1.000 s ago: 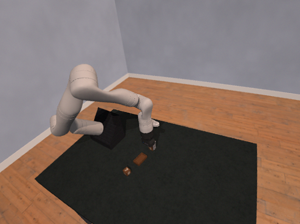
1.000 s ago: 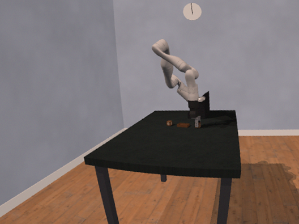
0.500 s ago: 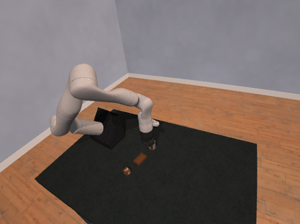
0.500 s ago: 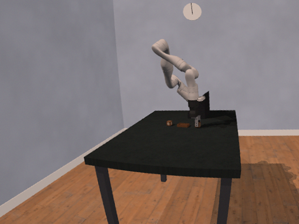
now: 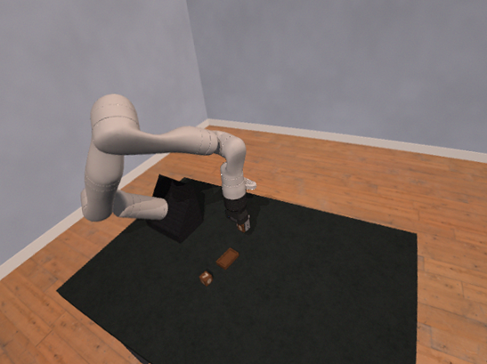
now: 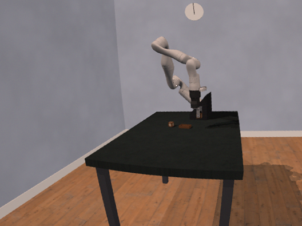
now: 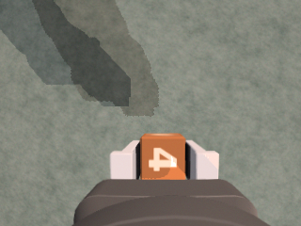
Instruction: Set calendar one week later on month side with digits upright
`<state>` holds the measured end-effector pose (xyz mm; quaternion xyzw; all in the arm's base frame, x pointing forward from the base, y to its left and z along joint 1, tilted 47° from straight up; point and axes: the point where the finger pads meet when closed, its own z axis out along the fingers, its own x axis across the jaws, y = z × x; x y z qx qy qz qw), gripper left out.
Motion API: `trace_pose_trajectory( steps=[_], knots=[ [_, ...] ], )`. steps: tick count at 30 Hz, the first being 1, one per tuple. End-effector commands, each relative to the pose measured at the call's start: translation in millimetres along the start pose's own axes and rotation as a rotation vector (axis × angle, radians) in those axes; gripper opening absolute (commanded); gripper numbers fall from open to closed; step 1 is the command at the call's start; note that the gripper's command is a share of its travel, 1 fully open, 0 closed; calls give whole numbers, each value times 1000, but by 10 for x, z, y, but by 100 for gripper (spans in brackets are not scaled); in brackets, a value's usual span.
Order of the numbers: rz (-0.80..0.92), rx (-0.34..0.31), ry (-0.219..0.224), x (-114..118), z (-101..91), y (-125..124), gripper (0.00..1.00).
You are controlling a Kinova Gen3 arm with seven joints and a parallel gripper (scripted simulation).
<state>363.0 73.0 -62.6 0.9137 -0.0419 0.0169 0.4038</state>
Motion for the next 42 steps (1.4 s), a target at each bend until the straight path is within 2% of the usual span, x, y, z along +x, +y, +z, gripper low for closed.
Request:
trace_pose_trajectory(
  steps=[1, 5, 16, 19, 23, 25, 29, 42],
  knots=[
    [6, 19, 18, 56, -210, -36, 60],
    [6, 19, 18, 55, -288, -35, 60],
    [6, 19, 18, 55, -293, -29, 60],
    [4, 19, 20, 76, -320, 190, 60],
    [-2, 18, 20, 69, -362, 878, 60],
    [-4, 18, 18, 35, -361, 1139, 60],
    [-5, 19, 17, 17, -358, 1238, 60],
    [-5, 19, 17, 16, -355, 1243, 60]
  ],
)
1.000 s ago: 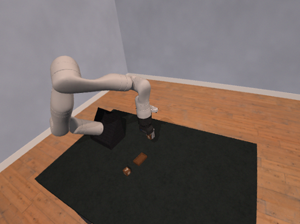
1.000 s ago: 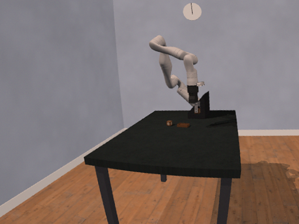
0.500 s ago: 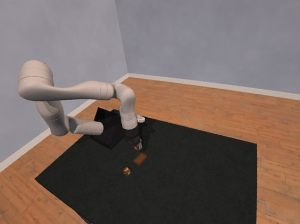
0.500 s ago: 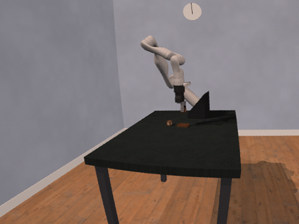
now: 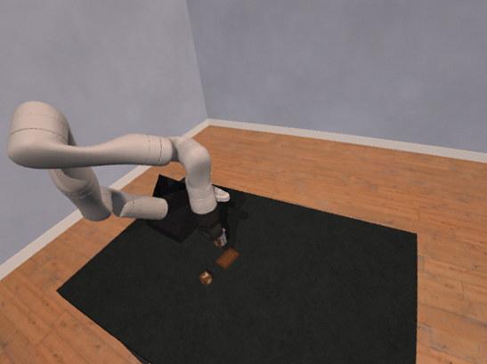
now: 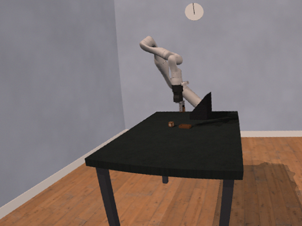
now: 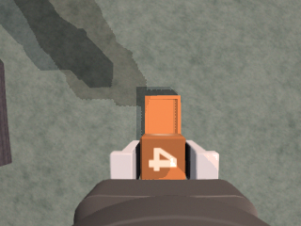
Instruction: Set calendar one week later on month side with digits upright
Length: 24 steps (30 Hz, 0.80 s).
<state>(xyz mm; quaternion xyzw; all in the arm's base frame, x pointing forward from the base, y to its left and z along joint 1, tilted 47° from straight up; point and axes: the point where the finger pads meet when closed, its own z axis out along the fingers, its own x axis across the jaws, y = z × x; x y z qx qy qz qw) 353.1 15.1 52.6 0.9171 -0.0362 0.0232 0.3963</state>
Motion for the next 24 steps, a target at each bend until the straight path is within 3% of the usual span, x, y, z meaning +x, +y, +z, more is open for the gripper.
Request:
trace_pose_trajectory(
  steps=[1, 9, 24],
  knots=[
    [0, 2, 2, 4, -7, -3, 60],
    [0, 2, 3, 7, 70, -2, 60],
    [0, 2, 3, 21, 458, 1, 60]
  ],
)
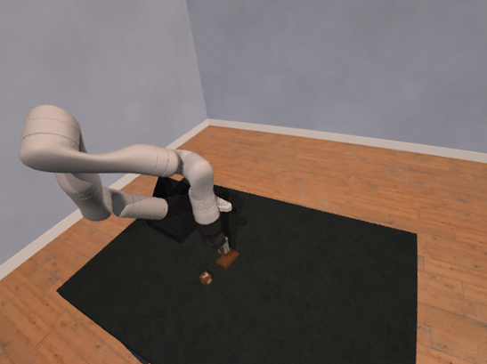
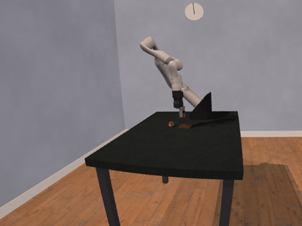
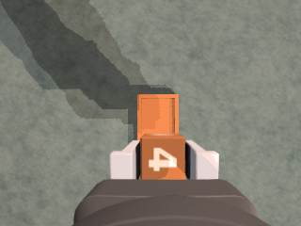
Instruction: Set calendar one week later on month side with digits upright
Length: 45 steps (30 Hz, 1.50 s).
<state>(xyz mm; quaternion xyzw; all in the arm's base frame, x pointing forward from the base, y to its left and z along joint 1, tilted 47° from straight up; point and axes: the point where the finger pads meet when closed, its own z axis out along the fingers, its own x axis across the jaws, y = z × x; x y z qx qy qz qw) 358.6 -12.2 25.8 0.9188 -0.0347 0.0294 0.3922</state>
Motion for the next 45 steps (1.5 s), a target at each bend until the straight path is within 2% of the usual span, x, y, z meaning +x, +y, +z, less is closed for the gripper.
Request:
trace_pose_trajectory(
  steps=[1, 10, 45],
  knots=[
    [-3, -7, -9, -29, 100, 15, 60],
    [-3, -7, -9, -26, 230, 18, 60],
    [-3, -7, -9, -26, 234, 18, 60]
  ],
)
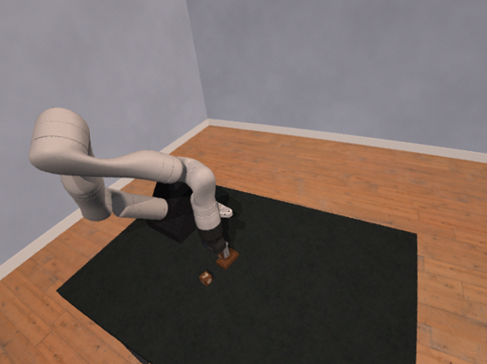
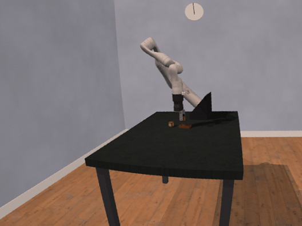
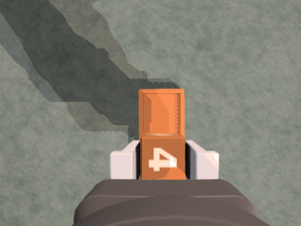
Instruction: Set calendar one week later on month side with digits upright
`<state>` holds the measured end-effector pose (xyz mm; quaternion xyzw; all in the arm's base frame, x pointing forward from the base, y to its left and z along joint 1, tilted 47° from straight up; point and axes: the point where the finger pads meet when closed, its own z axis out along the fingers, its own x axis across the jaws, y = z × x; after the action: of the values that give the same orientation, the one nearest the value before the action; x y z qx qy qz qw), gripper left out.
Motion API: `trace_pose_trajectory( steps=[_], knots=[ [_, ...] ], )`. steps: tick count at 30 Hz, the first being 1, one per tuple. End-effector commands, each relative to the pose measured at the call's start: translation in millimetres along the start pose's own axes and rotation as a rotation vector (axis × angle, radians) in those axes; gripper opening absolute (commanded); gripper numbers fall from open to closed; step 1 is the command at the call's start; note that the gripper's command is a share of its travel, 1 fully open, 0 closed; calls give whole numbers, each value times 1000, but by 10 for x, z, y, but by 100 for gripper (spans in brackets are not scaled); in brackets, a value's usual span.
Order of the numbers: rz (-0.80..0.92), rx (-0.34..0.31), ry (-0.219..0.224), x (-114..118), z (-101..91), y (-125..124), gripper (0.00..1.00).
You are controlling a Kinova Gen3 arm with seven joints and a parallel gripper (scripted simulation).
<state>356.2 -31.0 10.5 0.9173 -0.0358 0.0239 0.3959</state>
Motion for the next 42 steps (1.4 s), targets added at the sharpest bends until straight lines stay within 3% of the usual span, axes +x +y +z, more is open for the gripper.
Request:
trace_pose_trajectory(
  steps=[1, 18, 42],
  knots=[
    [0, 1, 1, 4, -6, -4, 60],
    [0, 1, 1, 4, 14, -4, 60],
    [0, 1, 1, 4, 189, -4, 60]
  ],
)
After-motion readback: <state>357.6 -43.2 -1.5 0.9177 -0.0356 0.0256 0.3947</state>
